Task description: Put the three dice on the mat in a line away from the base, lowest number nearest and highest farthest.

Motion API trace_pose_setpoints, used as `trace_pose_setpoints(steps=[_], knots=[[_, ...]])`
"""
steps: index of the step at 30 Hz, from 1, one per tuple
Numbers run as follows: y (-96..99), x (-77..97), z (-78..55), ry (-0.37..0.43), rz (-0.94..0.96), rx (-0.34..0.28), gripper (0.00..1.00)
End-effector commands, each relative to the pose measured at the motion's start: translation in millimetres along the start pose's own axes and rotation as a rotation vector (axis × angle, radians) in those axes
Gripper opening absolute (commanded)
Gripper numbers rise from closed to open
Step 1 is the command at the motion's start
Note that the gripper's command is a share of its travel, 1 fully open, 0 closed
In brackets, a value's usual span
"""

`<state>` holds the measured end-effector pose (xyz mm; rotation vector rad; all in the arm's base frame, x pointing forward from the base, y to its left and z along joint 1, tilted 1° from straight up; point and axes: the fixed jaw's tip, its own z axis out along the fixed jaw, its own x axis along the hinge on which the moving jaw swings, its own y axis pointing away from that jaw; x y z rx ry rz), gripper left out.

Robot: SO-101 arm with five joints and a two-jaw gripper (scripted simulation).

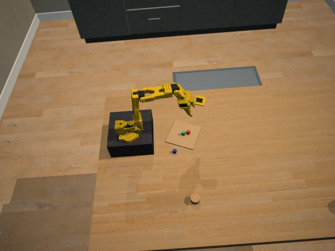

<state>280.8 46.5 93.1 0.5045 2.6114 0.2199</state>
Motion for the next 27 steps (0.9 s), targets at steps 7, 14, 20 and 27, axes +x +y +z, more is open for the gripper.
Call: trace_pose_setpoints(steps=[7, 14, 20, 27], knots=[[-10.1, 0.9, -0.7, -0.002, -0.007, 0.015, 0.25], [-52.0, -3.1, 2.4, -0.032, -0.035, 0.077, 0.25], [-81.0, -1.6, 3.1, -0.047, -0.055, 0.124, 0.25], [-113.2, 4.5, 2.5, -0.058, -0.077, 0.18, 0.25]])
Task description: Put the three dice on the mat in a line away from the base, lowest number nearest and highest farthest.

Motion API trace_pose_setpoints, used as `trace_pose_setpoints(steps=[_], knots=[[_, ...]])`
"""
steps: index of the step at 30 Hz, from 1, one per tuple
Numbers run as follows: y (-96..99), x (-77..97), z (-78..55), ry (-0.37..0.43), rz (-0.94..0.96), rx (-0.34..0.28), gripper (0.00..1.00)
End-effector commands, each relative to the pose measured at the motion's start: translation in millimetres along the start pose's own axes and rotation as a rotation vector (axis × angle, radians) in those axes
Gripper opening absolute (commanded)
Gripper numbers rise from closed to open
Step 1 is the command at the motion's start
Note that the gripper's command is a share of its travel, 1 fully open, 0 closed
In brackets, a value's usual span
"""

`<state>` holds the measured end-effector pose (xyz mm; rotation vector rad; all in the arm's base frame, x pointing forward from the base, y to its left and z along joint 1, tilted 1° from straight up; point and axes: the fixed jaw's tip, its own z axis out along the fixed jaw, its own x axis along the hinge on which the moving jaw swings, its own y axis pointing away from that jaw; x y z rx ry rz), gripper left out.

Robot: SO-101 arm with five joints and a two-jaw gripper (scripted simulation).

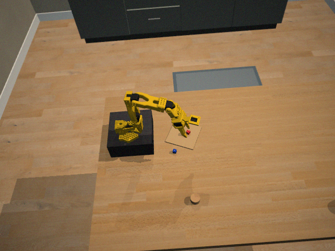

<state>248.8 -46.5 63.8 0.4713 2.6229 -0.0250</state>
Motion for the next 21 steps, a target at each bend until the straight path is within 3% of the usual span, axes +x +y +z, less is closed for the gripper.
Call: trace_pose_setpoints(steps=[1, 12, 16, 21], knots=[[-12.5, 3.2, 0.2, -0.027, -0.01, 0.019, 0.25], [-14.9, 6.7, 3.3, -0.01, -0.011, 0.024, 0.25], [-16.1, 16.8, 13.5, 0.054, -0.01, 0.03, 0.25], [-18.7, 40.6, 32.9, 0.191, -0.009, 0.041, 0.25]])
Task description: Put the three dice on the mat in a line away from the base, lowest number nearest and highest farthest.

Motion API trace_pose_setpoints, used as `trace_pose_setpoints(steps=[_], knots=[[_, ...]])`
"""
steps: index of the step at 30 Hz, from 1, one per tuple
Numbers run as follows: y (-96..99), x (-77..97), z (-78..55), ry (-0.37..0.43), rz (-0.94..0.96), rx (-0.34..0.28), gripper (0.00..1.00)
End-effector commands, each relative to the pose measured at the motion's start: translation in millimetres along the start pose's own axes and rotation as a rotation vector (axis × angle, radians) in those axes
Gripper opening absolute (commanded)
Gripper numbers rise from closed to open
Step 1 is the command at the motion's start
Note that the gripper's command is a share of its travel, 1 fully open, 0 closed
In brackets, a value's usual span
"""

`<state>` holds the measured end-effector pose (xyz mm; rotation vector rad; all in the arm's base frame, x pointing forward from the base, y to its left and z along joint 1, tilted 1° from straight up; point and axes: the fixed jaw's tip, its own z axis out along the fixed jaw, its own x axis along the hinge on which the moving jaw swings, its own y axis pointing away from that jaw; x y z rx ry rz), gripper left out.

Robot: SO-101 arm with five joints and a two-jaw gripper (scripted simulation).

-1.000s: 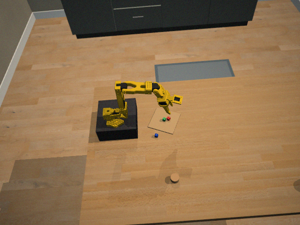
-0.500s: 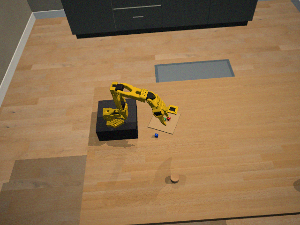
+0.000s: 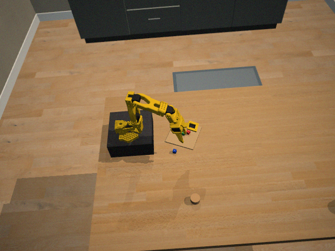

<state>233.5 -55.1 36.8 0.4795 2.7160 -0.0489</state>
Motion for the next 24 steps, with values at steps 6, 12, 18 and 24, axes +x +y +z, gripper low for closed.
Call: trace_pose_setpoints(steps=[6, 12, 18, 24], knots=[[-4.9, 39.1, 33.1, 0.223, 0.001, 0.02, 0.25], [-6.9, 64.4, 47.6, 0.353, 0.001, 0.03, 0.25], [-7.4, 70.2, 50.4, 0.382, 0.001, 0.032, 0.25], [-10.5, 72.5, 53.6, 0.399, 0.003, 0.034, 0.25]])
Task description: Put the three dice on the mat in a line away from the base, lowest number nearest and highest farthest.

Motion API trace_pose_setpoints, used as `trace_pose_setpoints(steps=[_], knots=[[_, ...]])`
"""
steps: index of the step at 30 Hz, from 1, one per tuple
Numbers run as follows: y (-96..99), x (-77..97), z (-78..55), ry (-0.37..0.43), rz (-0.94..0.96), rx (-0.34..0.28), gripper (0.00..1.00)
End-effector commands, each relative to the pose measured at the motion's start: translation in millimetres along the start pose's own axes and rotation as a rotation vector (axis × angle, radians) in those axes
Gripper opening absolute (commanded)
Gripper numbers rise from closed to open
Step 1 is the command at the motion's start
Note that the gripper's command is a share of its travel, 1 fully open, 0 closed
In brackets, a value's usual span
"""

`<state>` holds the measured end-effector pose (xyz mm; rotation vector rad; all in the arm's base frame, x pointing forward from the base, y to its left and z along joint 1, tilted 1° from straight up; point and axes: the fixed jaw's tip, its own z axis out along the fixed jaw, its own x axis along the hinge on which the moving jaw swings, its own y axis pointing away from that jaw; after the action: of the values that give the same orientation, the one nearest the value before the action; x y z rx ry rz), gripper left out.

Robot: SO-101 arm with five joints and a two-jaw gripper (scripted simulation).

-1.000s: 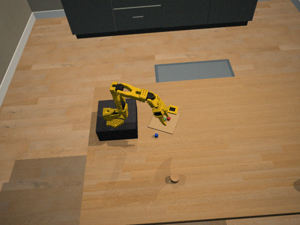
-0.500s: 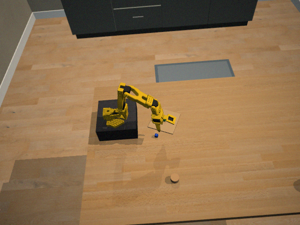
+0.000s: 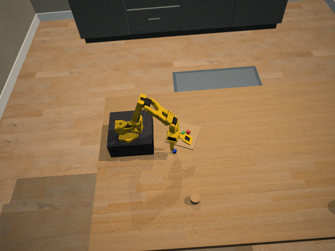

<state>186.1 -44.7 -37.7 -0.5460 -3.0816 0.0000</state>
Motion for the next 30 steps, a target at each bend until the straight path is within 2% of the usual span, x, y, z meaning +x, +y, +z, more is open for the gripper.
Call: trace_pose_setpoints(steps=[1, 18, 30], knots=[[-2.0, -1.1, 2.6, 0.003, 0.002, -0.001, 0.25], [-2.0, -1.1, 3.2, 0.003, 0.002, -0.001, 0.25], [-2.0, -2.0, 12.0, 0.003, 0.002, -0.001, 0.25]])
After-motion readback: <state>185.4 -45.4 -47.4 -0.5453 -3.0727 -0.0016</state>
